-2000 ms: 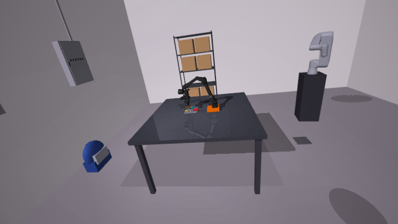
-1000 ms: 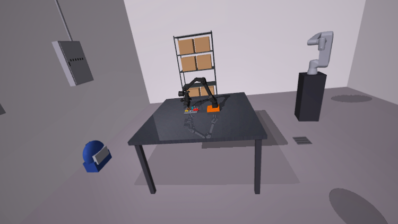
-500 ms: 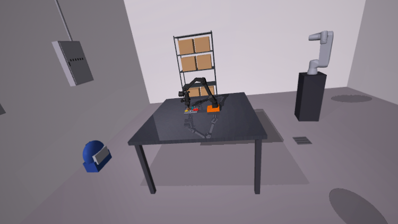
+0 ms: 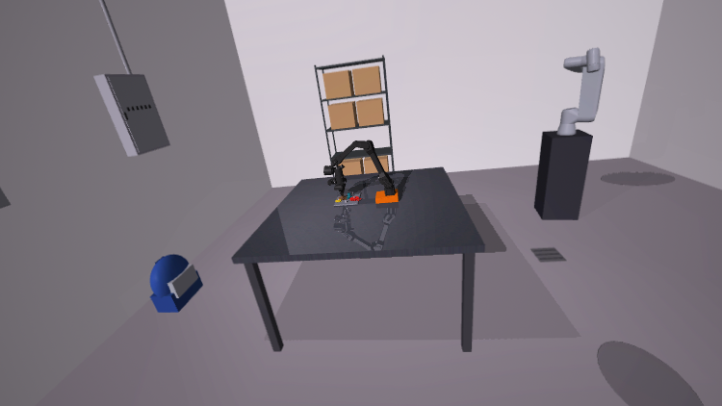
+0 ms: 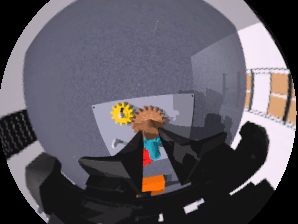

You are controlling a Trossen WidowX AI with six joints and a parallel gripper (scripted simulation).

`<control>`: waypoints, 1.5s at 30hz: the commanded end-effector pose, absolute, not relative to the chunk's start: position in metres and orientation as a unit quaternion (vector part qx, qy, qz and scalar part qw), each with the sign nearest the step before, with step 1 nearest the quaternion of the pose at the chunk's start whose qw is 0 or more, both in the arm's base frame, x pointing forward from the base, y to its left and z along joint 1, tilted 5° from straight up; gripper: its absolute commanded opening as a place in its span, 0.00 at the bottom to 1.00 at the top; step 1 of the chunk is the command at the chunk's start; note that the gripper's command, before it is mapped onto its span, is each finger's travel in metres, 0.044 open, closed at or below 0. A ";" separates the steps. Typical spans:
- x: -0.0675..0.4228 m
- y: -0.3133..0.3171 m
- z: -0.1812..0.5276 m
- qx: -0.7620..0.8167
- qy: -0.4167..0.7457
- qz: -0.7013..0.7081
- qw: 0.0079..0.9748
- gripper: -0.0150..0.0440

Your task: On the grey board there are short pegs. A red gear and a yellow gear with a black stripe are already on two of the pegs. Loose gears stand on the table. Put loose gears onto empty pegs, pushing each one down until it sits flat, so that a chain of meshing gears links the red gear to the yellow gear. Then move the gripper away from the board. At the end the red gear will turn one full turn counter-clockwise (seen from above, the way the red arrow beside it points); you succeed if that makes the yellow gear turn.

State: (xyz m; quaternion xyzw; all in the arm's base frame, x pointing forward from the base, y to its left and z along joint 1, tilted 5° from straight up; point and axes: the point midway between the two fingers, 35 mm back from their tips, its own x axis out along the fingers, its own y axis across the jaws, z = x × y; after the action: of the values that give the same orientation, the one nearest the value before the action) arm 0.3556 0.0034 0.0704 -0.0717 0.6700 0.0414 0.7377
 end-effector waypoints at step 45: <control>0.344 0.006 0.159 -0.062 0.669 0.033 0.740 1.00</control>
State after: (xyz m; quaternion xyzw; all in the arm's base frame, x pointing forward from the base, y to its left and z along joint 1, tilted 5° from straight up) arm 0.3439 0.0063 0.1577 -0.0628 0.6694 0.0337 0.7395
